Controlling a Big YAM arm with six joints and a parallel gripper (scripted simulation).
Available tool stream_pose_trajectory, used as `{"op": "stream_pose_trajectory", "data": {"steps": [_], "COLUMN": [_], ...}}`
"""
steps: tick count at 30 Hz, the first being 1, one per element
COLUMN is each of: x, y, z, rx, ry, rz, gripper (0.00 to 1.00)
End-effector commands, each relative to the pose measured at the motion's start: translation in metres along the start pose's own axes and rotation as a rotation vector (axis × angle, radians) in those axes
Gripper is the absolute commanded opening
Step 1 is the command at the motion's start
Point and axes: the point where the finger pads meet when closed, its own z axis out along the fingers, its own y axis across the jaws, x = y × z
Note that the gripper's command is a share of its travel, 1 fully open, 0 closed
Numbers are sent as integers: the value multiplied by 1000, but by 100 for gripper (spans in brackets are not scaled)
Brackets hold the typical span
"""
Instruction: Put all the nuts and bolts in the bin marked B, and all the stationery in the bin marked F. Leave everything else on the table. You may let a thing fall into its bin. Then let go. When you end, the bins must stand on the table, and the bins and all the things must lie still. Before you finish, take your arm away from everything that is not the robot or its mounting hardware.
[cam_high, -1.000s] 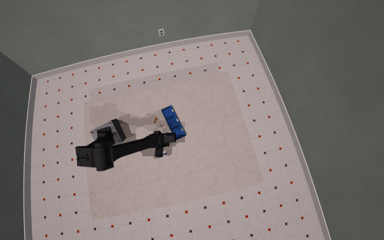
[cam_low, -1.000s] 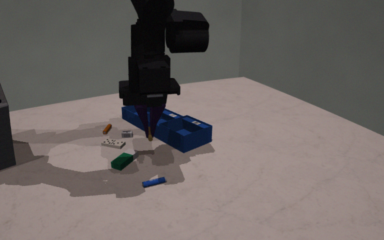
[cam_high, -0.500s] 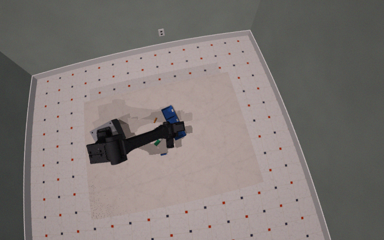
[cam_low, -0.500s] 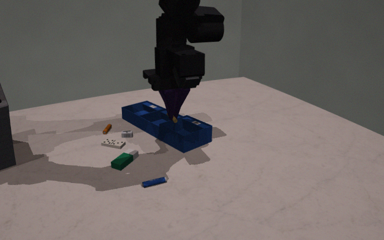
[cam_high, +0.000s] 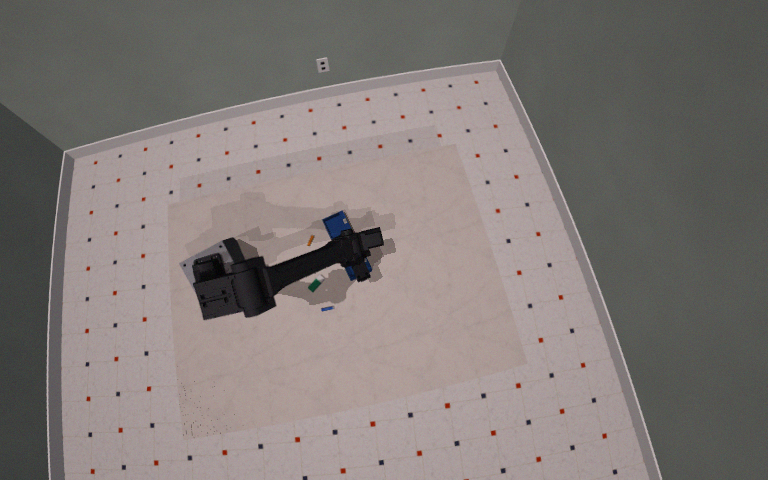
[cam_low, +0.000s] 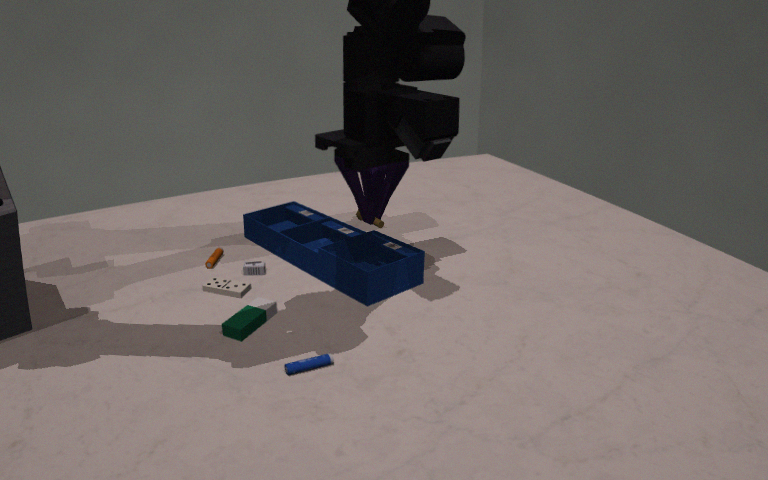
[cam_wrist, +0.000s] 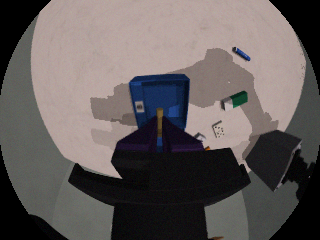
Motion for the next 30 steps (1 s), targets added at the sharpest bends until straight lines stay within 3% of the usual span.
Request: {"op": "stream_pose_trajectory", "data": {"steps": [1, 4, 5, 16, 18, 30], "x": [-6, -8, -6, -6, -8, -6], "y": [-10, -8, 4, 4, -2, -8], "z": [9, 5, -4, -4, 12, 33], "rx": [23, 9, -12, -12, 7, 14], "ry": [-4, -7, -7, -7, -7, -3], "rz": [-14, -8, -4, -4, -6, -10], "gripper": [0, 0, 0, 0, 0, 0]}}
